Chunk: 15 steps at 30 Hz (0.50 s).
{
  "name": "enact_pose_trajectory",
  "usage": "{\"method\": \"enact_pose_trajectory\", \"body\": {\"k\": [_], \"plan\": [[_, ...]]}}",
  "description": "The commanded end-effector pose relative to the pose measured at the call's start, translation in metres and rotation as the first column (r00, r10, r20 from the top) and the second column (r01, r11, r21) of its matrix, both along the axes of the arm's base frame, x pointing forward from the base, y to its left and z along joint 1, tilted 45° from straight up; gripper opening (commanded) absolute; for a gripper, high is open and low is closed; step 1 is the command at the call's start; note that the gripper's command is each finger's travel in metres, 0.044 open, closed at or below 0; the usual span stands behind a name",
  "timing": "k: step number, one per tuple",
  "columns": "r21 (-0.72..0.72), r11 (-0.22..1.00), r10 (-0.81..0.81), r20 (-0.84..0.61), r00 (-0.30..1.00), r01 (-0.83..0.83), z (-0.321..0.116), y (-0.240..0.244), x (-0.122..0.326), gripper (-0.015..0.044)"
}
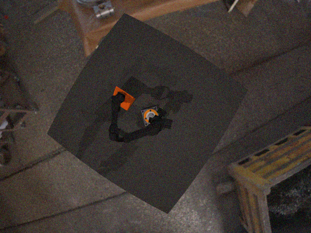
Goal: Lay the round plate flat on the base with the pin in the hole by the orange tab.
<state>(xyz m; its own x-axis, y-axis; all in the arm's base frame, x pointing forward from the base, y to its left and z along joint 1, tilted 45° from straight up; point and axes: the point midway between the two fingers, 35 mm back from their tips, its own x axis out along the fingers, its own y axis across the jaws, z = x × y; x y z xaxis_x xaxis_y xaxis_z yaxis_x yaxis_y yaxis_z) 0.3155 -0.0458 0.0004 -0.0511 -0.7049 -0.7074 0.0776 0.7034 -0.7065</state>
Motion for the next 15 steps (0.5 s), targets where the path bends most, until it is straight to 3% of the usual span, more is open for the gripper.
{"method": "enact_pose_trajectory", "body": {"k": [1,15], "plan": [[0.013,1.000,-0.007,-0.007,1.000,0.007,-0.0063,0.0024,-0.0010,0.0000],[0.014,1.000,-0.007,-0.006,1.000,0.007,-0.0107,0.0071,-0.0007,0.0000]]}}
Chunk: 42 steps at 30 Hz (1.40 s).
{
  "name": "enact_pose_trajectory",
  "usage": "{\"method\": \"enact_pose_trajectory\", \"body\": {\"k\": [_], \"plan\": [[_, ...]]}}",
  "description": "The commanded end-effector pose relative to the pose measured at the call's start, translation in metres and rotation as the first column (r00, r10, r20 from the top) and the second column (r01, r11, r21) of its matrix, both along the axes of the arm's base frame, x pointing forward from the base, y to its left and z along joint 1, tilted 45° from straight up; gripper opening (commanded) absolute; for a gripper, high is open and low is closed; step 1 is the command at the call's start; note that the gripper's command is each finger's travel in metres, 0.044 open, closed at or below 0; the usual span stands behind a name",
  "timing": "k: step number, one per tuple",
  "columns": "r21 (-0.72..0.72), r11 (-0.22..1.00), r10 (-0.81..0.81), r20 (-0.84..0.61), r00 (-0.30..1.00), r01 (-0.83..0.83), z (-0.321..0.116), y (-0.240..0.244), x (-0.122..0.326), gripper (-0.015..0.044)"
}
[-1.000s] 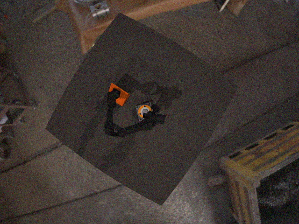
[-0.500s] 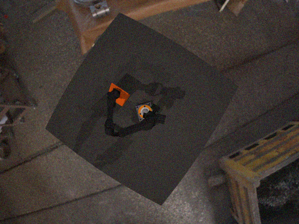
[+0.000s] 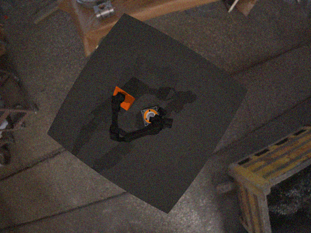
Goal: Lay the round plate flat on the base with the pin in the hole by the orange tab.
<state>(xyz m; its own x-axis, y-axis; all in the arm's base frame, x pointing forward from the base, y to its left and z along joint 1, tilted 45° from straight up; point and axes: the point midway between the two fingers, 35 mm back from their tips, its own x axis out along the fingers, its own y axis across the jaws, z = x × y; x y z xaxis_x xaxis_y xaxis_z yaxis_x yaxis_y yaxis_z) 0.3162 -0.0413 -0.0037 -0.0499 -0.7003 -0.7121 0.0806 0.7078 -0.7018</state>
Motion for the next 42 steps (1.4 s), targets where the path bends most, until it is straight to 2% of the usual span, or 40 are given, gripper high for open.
{"method": "enact_pose_trajectory", "body": {"k": [1,42], "plan": [[0.007,1.000,-0.006,-0.010,1.000,0.006,-0.007,0.003,-0.001,0.0000],[0.009,1.000,-0.005,-0.010,1.000,0.006,-0.027,0.025,-0.013,0.0000]]}}
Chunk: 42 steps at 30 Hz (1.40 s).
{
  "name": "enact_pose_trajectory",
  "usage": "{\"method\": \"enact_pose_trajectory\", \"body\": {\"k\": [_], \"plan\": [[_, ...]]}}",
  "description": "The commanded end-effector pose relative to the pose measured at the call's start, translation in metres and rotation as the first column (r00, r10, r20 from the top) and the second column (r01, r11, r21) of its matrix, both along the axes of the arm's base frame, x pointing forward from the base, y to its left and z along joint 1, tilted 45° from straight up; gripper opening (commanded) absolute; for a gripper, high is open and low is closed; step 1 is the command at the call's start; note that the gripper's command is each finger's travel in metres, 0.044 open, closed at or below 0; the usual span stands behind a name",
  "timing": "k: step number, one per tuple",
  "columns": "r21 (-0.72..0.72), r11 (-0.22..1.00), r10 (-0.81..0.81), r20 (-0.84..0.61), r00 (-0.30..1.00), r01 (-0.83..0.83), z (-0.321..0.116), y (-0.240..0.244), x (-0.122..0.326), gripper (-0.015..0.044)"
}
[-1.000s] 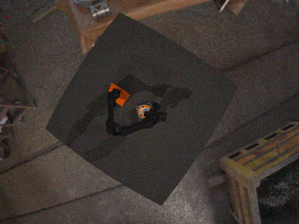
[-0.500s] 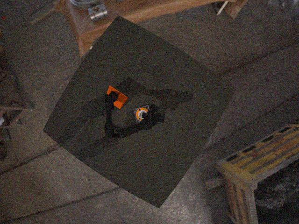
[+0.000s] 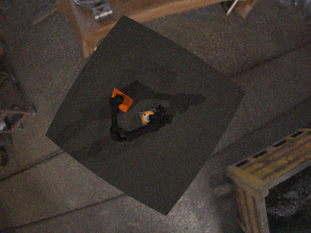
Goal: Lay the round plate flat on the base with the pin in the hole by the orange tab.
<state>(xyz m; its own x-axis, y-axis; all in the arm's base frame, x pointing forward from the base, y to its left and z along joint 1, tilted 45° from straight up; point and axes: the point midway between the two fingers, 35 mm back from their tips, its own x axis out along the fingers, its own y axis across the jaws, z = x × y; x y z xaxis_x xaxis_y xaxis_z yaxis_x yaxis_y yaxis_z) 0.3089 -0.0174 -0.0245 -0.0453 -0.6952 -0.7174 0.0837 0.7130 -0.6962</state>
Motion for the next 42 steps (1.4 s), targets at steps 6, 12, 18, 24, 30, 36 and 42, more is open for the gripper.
{"method": "enact_pose_trajectory", "body": {"k": [6,12,18,24,30,36,42], "plan": [[0.002,1.000,-0.007,-0.015,1.000,0.007,-0.008,0.004,-0.009,0.0000],[0.002,1.000,-0.007,-0.015,1.000,0.007,-0.010,0.006,-0.011,0.0000],[0.002,1.000,-0.007,-0.016,1.000,0.007,-0.011,0.008,-0.014,0.0000],[0.002,1.000,-0.007,-0.016,1.000,0.007,-0.013,0.009,-0.017,0.0000],[0.002,1.000,-0.006,-0.016,1.000,0.007,-0.014,0.011,-0.020,0.0000],[0.002,1.000,-0.006,-0.016,1.000,0.007,-0.015,0.012,-0.023,0.0000],[0.002,1.000,-0.006,-0.016,1.000,0.007,-0.015,0.013,-0.026,0.0000]]}}
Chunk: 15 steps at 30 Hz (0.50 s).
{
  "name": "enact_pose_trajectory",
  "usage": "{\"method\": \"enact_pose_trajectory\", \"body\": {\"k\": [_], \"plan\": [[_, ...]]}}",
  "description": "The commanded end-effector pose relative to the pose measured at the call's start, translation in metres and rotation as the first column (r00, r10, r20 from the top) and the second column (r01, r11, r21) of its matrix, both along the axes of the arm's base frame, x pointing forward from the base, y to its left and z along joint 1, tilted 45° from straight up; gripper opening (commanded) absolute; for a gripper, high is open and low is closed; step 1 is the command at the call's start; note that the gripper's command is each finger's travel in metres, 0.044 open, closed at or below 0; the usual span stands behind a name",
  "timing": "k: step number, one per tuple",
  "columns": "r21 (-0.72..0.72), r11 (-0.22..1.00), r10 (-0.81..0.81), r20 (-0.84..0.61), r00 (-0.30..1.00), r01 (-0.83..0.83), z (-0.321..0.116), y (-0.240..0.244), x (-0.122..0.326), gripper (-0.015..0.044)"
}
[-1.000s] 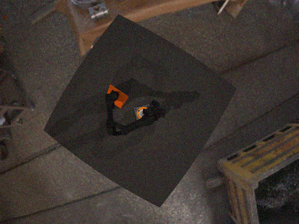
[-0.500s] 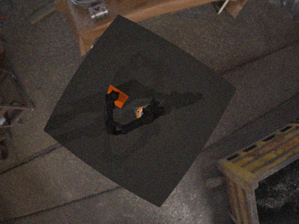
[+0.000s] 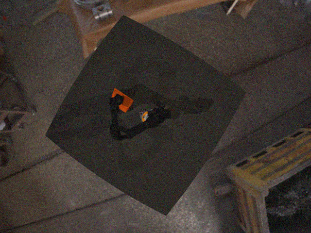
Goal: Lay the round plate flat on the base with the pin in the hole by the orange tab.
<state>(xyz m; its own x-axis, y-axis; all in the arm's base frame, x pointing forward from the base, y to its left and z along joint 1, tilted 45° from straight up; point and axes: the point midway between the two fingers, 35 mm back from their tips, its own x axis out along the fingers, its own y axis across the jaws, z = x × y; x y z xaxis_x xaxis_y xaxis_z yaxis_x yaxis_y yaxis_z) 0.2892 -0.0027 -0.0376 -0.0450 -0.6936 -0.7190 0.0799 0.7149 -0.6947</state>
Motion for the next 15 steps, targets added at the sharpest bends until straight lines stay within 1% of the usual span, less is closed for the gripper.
{"method": "enact_pose_trajectory", "body": {"k": [1,15], "plan": [[0.000,1.000,-0.009,-0.014,1.000,0.009,-0.0025,-0.0014,-0.0073,0.0000],[0.000,1.000,-0.009,-0.014,1.000,0.009,-0.0039,0.0013,-0.0154,0.0000]]}}
